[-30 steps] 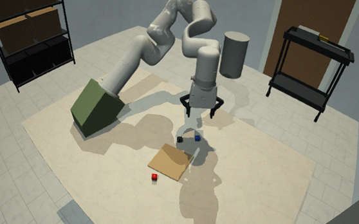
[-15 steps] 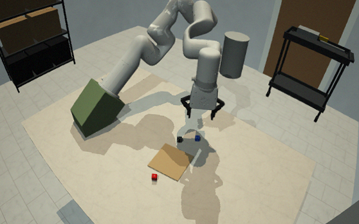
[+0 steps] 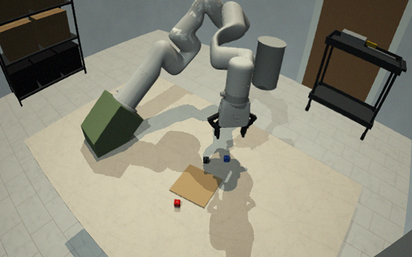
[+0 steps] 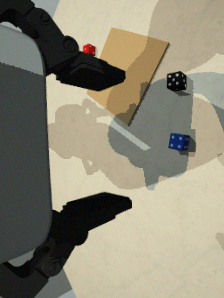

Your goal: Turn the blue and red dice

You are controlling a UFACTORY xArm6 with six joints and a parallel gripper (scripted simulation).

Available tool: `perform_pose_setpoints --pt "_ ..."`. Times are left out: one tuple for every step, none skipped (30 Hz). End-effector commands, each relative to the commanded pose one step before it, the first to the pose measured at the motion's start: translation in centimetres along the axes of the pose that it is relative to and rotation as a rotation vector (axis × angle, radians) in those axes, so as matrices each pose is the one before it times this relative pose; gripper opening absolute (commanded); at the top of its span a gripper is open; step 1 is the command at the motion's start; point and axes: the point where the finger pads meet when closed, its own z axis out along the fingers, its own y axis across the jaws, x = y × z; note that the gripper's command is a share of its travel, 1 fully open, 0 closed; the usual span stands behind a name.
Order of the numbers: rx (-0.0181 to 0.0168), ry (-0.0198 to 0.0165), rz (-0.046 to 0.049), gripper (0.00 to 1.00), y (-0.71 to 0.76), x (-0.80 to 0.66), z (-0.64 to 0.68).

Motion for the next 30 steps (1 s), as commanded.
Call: perform_pose_setpoints --pt "-0.00846 -0.00317 -0.17494 1.0 0.06 -0.068 0.44" --pt "-0.00001 0.0 -0.00488 1.0 0.0 0.0 0.016" --pt "-0.00011 0.00003 -0.04898 1.0 -0.005 0.004 0.16" --pt "0.0 0.0 0.0 1.0 0.0 0.0 0.0" --pt "0.0 0.0 0.0 1.0 0.0 0.0 0.0" --pt "-0.00005 0.00001 -0.02226 1.0 -0.003 0.002 0.073" --pt "-0.00012 0.00002 -0.07502 1.0 -0.01 0.009 0.244" --pt "-0.00003 0.0 -0.02191 1.0 -0.003 0.003 0.071" --pt "-0.00002 0.0 -0.02187 1.0 -0.003 0.003 0.071" --pt "-0.00002 0.0 -0.02506 1.0 -0.004 0.004 0.082" --pt "-0.00001 0.0 -0.00906 1.0 -0.001 0.002 0.029" --pt "-0.00002 0.0 -0.04492 1.0 -0.007 0.008 0.146" --pt "0.0 0.0 -0.02674 1.0 -0.004 0.005 0.087" --pt "0.0 0.0 -0.00819 1.0 -0.001 0.002 0.027" --pt "0.00001 0.0 -0.0442 1.0 -0.007 0.01 0.143" --pt "0.00001 0.0 -0.02689 1.0 -0.004 0.006 0.087" --pt "0.00001 0.0 -0.00972 1.0 -0.001 0.002 0.032" --pt "0.00004 0.00001 -0.04292 1.0 -0.007 0.011 0.139" --pt "0.00003 0.00001 -0.02662 1.0 -0.004 0.008 0.086" --pt "0.00001 0.0 -0.01124 1.0 -0.002 0.003 0.036" --pt "0.0 0.0 0.0 1.0 0.0 0.0 0.0" --pt "0.0 0.0 0.0 1.0 0.0 0.0 0.0" --pt "0.00013 0.00005 -0.07976 1.0 -0.012 0.025 0.258" --pt "0.00007 0.00003 -0.03159 1.0 -0.004 0.011 0.102" --pt "0.00005 0.00002 -0.02092 1.0 -0.003 0.008 0.068" --pt "0.00006 0.00003 -0.02367 1.0 -0.003 0.009 0.076" --pt "0.0 0.0 -0.00158 1.0 0.0 0.001 0.005" --pt "0.00014 0.00007 -0.05144 1.0 -0.006 0.02 0.166" --pt "0.00007 0.00004 -0.02338 1.0 -0.002 0.01 0.075" --pt "0.00009 0.00005 -0.02885 1.0 -0.003 0.012 0.093"
